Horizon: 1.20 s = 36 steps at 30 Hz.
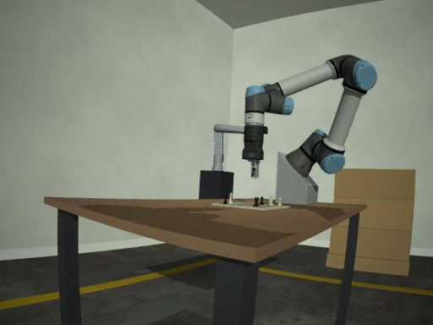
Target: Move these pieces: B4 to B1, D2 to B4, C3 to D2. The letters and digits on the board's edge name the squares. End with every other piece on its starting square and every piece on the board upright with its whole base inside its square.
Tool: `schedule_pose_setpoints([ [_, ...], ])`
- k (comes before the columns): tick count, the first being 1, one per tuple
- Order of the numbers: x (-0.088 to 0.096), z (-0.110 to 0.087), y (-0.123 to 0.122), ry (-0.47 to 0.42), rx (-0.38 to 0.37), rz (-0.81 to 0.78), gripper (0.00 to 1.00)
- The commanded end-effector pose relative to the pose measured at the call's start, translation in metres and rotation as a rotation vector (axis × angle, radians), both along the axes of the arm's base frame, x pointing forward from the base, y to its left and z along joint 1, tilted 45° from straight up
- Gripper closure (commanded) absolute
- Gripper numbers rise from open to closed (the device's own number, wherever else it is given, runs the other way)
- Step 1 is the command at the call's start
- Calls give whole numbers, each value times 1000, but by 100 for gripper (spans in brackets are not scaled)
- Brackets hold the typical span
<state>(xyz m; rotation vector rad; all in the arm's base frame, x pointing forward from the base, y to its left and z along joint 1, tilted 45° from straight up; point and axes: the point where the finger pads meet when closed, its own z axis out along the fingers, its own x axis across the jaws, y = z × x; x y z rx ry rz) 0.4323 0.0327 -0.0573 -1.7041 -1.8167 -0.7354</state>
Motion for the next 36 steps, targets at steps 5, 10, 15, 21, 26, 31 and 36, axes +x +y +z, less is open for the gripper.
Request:
schedule_pose_setpoints([
  [5,-4,-2,-3,58,-2,-59,100],
  [10,-12,-7,-9,194,-6,-195,100],
  [15,-23,-14,-16,372,-11,-373,100],
  [21,-30,-18,-21,504,-13,-505,100],
  [26,-35,-22,-25,610,-15,-610,100],
  [31,-37,-23,-26,638,-15,-638,100],
  [36,-37,-23,-26,638,-15,-639,100],
])
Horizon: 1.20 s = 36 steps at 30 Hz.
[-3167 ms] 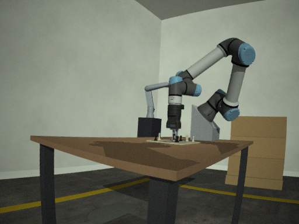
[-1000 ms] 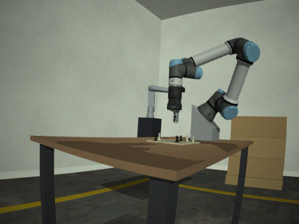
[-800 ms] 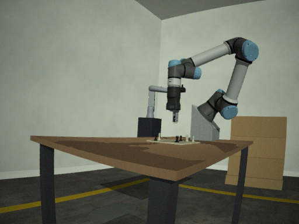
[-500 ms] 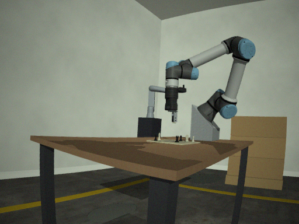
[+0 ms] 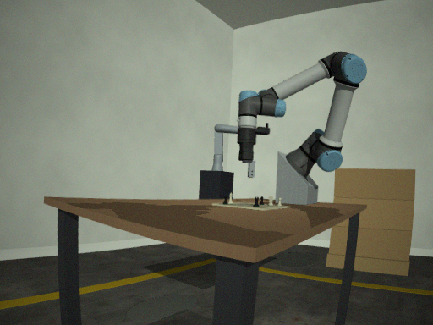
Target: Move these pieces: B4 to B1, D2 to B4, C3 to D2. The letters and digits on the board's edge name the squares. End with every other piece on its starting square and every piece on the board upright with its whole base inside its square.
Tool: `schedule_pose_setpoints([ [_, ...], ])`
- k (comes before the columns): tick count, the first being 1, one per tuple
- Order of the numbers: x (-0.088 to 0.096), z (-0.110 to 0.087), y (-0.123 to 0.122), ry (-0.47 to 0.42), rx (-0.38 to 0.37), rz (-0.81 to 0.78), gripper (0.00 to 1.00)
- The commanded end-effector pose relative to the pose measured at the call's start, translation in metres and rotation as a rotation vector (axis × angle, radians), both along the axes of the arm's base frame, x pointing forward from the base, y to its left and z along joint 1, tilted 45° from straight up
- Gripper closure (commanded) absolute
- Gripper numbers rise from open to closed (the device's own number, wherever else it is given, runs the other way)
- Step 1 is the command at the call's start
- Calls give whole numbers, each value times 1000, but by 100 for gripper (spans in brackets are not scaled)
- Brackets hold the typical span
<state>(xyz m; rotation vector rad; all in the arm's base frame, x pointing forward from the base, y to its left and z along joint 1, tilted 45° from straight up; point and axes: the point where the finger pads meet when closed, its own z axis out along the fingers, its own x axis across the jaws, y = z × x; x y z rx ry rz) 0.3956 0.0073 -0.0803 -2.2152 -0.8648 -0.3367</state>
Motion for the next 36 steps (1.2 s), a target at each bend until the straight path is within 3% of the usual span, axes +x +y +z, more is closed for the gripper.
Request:
schedule_pose_setpoints([
  [1,0,0,-1,8,-3,-10,100],
  [17,0,-5,4,8,-4,-10,100],
  [36,-1,-57,56,8,-4,-10,100],
])
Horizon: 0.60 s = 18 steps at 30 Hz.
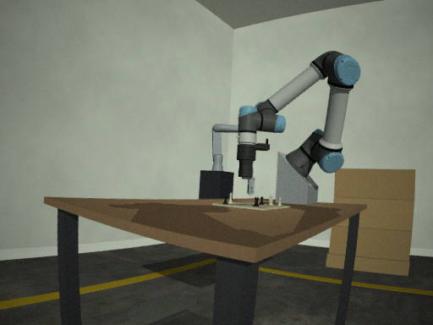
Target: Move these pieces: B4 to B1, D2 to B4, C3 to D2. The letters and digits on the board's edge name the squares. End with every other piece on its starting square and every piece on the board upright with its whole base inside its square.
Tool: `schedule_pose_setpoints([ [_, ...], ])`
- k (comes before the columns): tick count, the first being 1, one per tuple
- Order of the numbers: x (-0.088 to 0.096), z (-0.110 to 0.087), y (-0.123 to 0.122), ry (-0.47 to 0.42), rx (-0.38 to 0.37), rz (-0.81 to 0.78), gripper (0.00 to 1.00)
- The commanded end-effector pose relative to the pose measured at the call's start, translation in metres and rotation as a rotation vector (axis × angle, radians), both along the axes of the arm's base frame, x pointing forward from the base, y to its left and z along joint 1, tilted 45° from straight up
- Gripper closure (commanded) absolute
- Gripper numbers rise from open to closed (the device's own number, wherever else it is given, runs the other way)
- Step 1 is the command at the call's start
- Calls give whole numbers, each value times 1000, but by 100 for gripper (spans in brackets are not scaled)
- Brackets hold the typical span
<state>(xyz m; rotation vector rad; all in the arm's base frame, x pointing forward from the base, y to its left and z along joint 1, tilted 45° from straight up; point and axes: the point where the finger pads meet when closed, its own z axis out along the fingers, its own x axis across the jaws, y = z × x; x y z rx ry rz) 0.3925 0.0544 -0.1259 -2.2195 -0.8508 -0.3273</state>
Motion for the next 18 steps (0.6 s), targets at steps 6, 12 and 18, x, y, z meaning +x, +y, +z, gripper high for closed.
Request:
schedule_pose_setpoints([
  [6,2,-21,19,-3,-3,-3,100],
  [12,2,-23,21,-3,-3,-3,100],
  [18,2,-23,21,-3,-3,-3,100],
])
